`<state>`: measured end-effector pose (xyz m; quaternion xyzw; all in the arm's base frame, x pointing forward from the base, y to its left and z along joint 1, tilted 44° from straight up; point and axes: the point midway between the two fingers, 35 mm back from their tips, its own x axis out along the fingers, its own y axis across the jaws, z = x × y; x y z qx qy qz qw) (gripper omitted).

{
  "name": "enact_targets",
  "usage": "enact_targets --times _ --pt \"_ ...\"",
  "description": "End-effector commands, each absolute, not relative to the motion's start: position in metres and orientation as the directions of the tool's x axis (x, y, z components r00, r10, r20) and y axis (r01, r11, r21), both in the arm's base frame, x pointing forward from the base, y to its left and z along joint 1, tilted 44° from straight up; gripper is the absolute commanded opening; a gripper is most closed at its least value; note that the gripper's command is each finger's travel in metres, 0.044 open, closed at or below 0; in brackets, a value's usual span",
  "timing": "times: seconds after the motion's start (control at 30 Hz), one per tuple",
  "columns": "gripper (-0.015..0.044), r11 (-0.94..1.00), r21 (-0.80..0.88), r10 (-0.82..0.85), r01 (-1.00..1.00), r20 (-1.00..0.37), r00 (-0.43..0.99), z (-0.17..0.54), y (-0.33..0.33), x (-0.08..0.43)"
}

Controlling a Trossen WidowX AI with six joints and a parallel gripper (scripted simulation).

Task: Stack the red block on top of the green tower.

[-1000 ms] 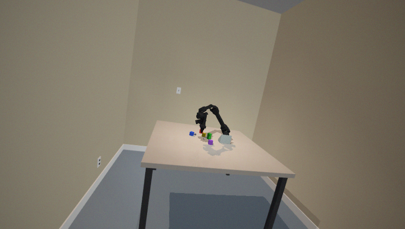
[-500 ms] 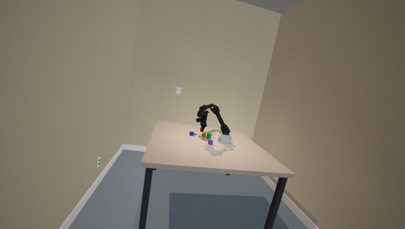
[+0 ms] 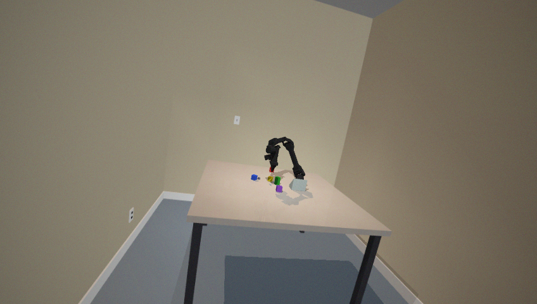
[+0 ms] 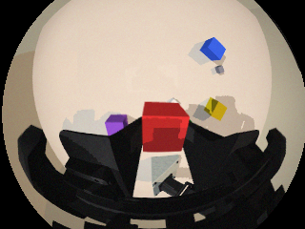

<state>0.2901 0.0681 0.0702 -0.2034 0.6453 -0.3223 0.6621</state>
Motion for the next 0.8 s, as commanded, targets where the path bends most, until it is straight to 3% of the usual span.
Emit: enact_targets --times 0.0,0.77 --pt "0.0 0.709 -0.685 -0.689 0.165 -0.724 -0.045 0.08 0.06 0.276" --pt "0.0 0.707 -0.689 -0.691 0.162 -0.721 -0.049 0.113 0.009 0.198"
